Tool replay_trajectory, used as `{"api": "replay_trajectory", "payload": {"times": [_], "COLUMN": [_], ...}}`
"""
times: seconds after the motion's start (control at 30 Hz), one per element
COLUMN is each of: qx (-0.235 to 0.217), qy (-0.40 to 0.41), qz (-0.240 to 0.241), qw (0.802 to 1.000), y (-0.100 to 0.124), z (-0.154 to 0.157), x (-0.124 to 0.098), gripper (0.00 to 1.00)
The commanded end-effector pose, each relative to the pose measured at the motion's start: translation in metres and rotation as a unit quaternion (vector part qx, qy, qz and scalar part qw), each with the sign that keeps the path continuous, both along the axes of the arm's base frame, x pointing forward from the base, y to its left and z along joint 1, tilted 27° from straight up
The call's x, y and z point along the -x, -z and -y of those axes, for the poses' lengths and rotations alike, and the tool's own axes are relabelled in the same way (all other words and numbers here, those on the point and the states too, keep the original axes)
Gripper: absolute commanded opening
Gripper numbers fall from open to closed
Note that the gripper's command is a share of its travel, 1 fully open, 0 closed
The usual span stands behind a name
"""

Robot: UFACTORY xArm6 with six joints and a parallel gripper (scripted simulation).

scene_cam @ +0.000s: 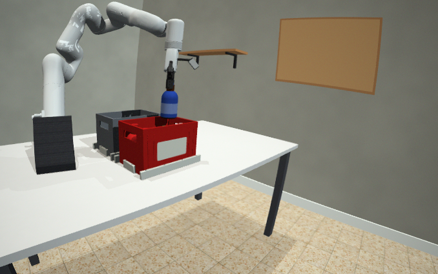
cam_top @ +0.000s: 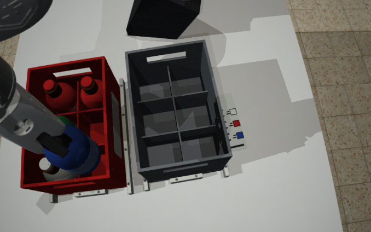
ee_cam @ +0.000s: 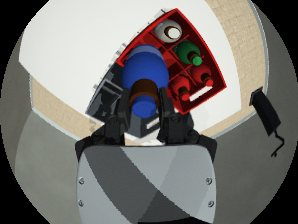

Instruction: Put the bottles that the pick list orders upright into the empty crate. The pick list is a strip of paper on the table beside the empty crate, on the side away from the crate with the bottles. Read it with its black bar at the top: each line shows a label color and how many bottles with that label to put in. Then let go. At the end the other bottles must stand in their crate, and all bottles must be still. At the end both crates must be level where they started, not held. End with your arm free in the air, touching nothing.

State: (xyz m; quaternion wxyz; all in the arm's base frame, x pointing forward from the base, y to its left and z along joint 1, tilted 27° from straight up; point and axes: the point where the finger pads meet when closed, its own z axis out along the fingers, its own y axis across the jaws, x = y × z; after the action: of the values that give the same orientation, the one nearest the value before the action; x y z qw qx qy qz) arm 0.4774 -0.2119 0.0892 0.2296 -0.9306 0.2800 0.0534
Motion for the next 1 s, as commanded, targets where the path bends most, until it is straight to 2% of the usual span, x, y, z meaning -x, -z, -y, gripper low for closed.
{"api": "replay_trajectory", "payload": {"times": [0.0,0.5,0.97], "qx": [0.001,0.002,0.001], "qy": [0.001,0.001,0.001], "qz": [0.002,0.002,0.002], "qw": [1.0,1.0,1.0], "y": [-0.007,-0.014,-0.018], "z": [0.004,0.008,-0.002], "x": [-0.001,-0.001,0.021], "gripper": [0.0,0.0,0.0]}}
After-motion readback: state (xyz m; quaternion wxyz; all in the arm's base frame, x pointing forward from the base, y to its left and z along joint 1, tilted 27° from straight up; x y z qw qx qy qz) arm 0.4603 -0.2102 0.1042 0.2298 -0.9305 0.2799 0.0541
